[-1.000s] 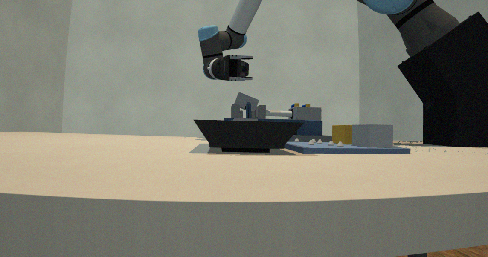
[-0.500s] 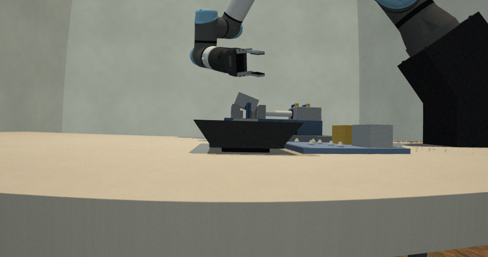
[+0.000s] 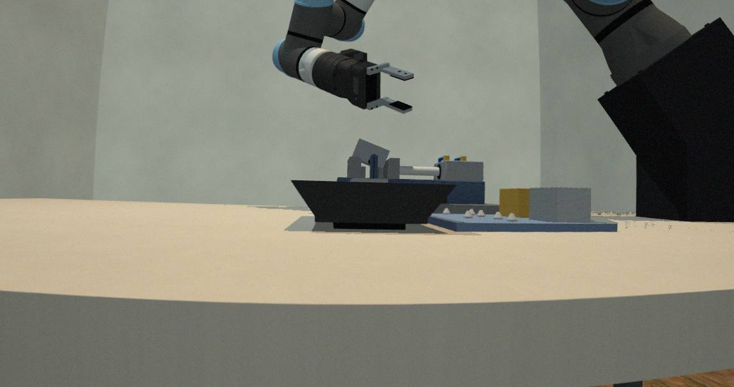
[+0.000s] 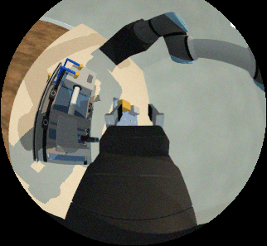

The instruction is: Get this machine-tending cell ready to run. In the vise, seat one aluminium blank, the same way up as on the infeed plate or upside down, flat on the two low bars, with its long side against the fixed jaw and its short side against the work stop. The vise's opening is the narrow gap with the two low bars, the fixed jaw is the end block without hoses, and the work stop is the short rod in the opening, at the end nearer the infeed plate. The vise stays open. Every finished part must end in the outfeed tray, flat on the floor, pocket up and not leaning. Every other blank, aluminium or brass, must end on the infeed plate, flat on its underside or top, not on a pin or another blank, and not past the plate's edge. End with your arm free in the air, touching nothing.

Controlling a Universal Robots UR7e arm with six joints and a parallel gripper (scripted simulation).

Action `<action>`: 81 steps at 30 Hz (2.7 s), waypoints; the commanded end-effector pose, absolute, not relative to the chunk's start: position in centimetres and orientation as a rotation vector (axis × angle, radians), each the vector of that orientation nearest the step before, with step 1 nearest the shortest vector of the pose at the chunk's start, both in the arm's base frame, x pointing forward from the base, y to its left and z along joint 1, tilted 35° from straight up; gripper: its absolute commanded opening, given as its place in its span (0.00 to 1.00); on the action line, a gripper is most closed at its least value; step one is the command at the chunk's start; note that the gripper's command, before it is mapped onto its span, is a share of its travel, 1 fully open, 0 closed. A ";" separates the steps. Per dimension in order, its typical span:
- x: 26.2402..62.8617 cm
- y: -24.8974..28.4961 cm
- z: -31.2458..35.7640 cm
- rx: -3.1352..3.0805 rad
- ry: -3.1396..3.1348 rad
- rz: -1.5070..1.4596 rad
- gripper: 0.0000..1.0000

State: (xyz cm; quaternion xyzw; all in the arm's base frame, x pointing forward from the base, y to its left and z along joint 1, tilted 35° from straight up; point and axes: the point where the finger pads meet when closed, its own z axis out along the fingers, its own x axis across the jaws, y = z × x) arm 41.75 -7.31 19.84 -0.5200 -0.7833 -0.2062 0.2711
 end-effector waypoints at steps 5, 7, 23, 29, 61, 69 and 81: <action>41.1 -5.2 18.9 -1.578 -2.159 -0.317 1.00; 41.1 -5.2 18.9 -1.584 -2.160 -0.310 1.00; 40.6 -2.4 18.4 -1.874 -2.213 -0.090 1.00; 40.4 -1.3 18.4 -2.017 -2.225 -0.033 1.00; 44.7 7.8 15.9 -2.511 -2.426 -0.197 1.00; 45.1 9.6 15.9 -2.566 -2.446 -0.284 1.00; 45.2 13.0 16.1 -2.660 -2.456 -0.488 1.00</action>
